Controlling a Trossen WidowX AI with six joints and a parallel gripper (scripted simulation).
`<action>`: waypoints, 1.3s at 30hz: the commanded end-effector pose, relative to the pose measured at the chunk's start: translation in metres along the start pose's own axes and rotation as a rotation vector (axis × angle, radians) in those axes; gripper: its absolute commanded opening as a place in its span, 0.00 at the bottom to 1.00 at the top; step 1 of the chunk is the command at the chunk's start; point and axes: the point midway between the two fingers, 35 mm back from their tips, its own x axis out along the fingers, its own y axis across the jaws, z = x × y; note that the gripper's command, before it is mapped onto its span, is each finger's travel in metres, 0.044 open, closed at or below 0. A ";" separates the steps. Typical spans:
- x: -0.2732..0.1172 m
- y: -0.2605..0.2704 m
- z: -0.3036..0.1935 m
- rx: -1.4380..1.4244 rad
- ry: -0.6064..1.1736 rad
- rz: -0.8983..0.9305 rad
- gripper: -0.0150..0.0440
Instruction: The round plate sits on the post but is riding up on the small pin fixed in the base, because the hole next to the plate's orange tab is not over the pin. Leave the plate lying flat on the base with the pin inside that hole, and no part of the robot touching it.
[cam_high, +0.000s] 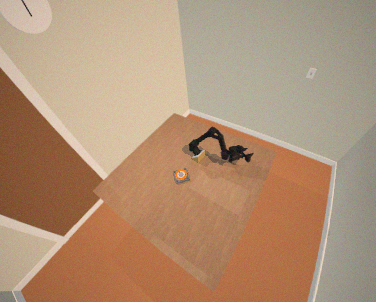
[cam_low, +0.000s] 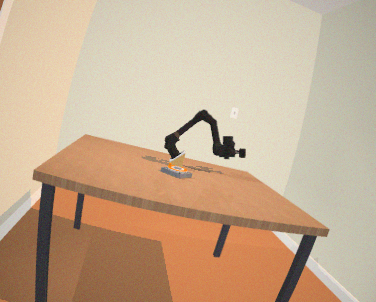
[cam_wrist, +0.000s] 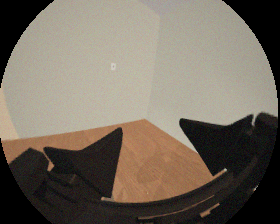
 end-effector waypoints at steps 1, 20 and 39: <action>-0.002 -0.004 0.001 0.011 0.002 -0.016 0.89; -0.295 -0.178 -0.001 0.923 0.206 -1.083 0.25; -0.581 0.023 -0.033 1.810 0.544 -1.756 0.25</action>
